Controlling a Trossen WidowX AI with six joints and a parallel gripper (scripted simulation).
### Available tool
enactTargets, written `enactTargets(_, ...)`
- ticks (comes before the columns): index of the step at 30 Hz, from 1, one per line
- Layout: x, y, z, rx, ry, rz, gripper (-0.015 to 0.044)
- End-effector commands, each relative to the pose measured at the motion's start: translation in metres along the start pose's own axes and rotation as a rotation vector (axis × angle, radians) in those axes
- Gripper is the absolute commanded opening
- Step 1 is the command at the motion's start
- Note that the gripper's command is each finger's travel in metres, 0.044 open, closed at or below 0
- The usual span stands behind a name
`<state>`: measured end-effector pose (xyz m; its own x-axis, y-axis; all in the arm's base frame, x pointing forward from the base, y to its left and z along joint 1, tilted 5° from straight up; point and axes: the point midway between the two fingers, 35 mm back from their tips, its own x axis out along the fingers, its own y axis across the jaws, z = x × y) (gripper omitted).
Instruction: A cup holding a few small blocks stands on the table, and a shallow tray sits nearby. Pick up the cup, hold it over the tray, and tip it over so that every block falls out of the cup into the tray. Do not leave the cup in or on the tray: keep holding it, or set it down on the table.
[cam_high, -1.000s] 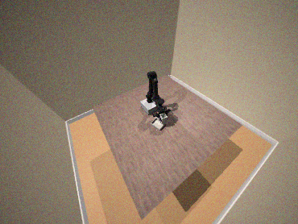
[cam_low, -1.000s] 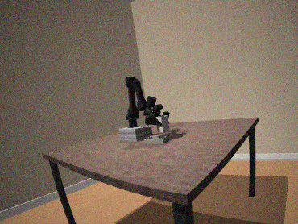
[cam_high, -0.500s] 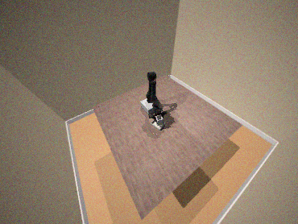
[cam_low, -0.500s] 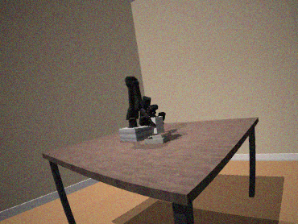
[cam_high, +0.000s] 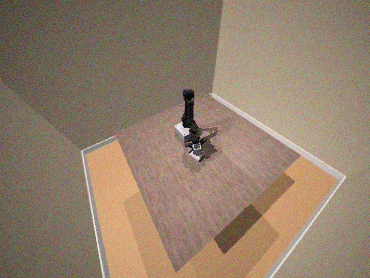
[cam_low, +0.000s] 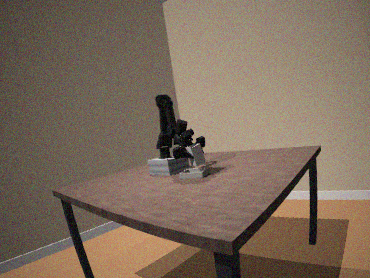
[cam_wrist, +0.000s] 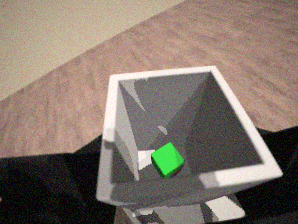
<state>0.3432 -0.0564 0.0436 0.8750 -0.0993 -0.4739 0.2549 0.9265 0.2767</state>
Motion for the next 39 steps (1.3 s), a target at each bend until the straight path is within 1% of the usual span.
enactTargets(1,0.0009,0.0009,0.0008,0.085,-0.004,0.005,0.0)
enactTargets(39,0.0065,0.0007,-0.0034,0.915,-0.002,0.006,0.0)
